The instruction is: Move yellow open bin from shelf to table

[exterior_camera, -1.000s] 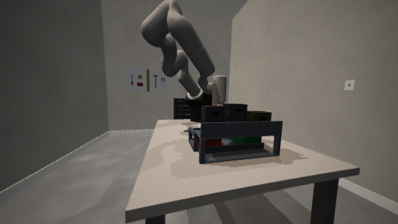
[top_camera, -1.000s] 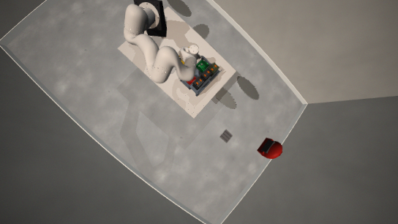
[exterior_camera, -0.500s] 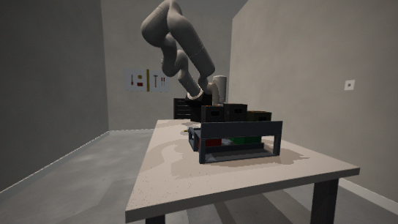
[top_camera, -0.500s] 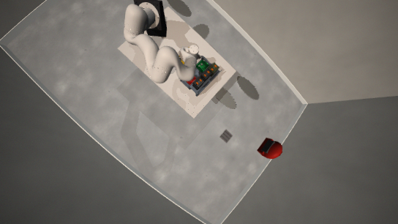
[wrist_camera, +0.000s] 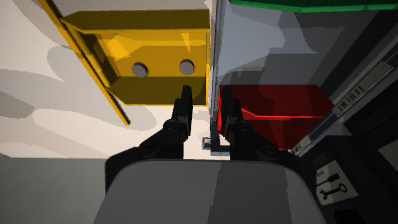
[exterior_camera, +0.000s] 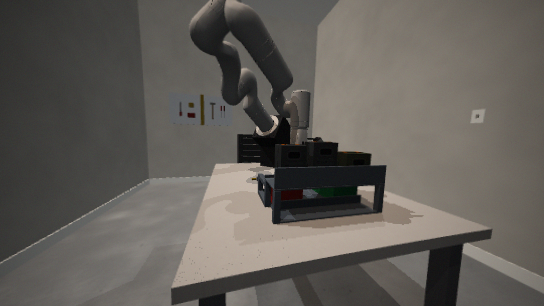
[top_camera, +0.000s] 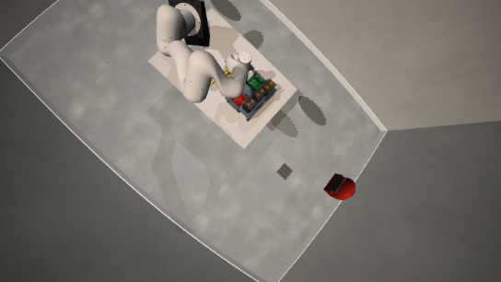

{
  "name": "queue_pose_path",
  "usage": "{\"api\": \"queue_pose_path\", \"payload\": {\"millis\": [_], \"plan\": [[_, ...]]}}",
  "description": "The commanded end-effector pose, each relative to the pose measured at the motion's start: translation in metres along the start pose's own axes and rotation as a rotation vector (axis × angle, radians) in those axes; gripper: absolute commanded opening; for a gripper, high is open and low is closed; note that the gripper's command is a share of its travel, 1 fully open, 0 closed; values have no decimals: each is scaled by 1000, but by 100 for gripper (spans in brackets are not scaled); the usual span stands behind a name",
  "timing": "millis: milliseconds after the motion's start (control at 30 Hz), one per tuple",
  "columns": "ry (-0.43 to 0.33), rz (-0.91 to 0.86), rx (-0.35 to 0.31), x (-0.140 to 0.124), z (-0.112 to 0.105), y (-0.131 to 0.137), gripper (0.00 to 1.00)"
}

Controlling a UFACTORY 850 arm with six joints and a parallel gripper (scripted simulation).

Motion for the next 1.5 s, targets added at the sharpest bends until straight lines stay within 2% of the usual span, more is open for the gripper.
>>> {"api": "queue_pose_path", "payload": {"millis": [0,200,600,767,1467], "plan": [[1,0,-1,0,-1,0,33],[1,0,-1,0,-26,1,33],[1,0,-1,0,-26,1,33],[1,0,-1,0,-16,1,33],[1,0,-1,0,-11,0,33]]}}
Point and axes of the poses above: the point where the finger pads meet when closed, its own z axis out along the fingers, its own y axis across the jaws, x = y × z, the point moved 7 cm from there along -z, back along the fingers, and after that the axes turned 14 degrees about z, right-handed, at the moved point
